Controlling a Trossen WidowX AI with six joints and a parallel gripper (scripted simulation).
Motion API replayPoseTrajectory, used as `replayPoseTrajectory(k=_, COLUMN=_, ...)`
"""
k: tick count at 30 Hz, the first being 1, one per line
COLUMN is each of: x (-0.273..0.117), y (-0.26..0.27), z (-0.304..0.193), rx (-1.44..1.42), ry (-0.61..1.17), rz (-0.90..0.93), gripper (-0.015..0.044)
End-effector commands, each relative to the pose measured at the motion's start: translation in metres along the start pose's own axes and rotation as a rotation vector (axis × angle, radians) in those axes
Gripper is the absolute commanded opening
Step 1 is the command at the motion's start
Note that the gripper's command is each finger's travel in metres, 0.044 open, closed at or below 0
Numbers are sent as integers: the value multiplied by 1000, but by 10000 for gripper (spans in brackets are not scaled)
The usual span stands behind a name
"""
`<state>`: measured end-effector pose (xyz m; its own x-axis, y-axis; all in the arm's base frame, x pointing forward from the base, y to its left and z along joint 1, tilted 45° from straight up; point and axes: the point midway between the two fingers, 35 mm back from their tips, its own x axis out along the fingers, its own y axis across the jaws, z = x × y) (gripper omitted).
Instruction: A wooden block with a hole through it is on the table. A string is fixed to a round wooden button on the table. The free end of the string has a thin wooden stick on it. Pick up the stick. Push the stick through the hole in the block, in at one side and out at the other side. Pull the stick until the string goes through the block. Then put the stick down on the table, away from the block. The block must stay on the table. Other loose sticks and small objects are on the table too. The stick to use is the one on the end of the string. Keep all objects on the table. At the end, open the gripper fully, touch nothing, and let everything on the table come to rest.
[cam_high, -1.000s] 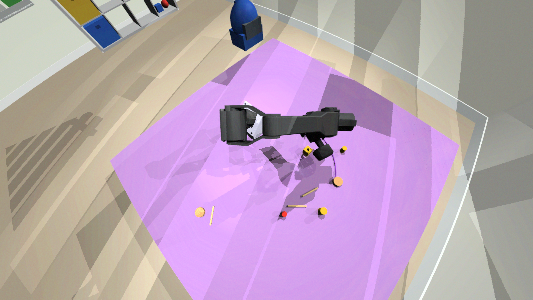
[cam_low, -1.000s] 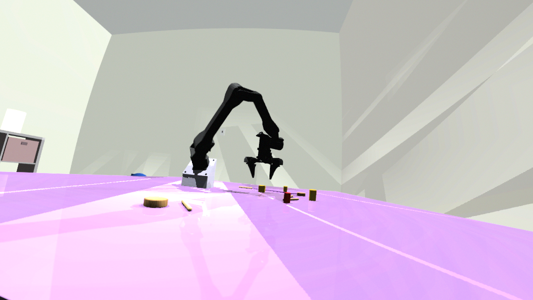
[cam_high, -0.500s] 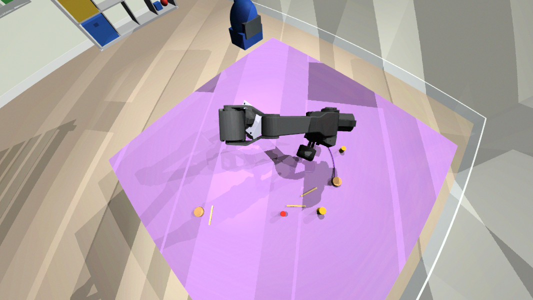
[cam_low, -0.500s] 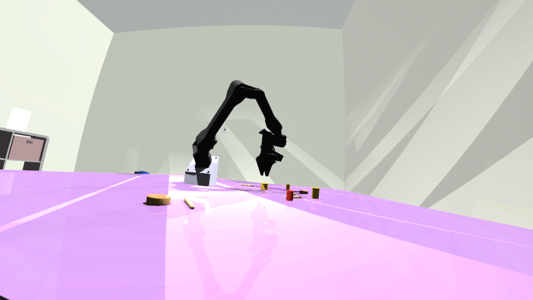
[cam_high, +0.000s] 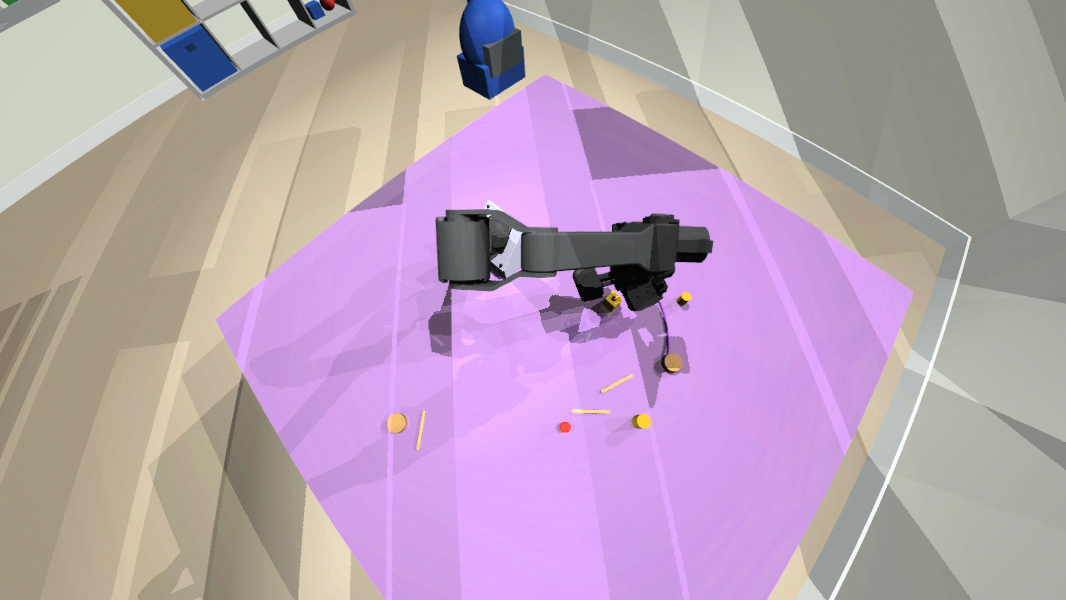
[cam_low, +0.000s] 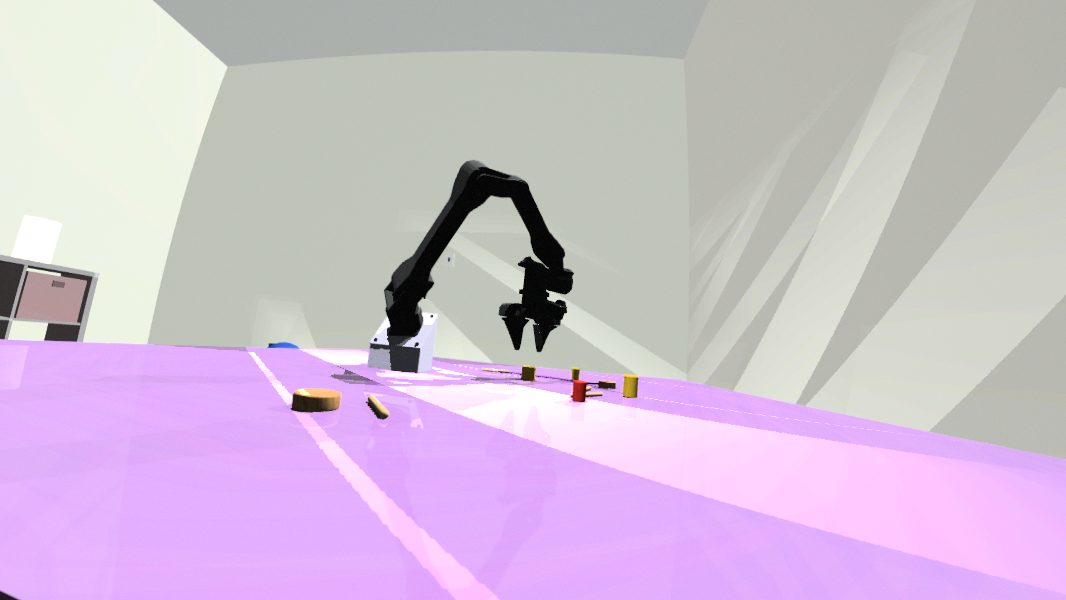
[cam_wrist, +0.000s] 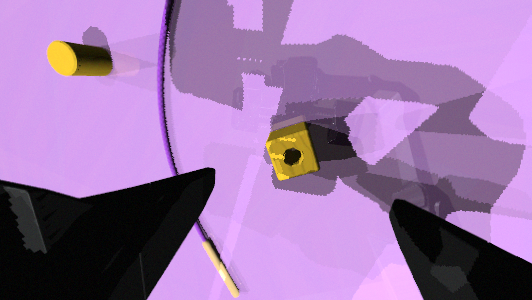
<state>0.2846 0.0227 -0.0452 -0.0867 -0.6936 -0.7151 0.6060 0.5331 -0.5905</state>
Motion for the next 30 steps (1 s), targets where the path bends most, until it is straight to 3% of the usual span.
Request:
replayPoseTrajectory(k=1, x=-8, y=2, z=4, rx=841, ry=-2, rz=9, gripper=440)
replayPoseTrajectory(k=6, x=-9, y=2, z=4, rx=1103, ry=-1, rz=10, gripper=440)
replayPoseTrajectory(k=23, x=-9, y=2, z=4, rx=1111, ry=-1, rz=10, gripper=440)
replayPoseTrajectory(k=30, x=-9, y=2, z=4, rx=1111, ry=-1, rz=10, gripper=256)
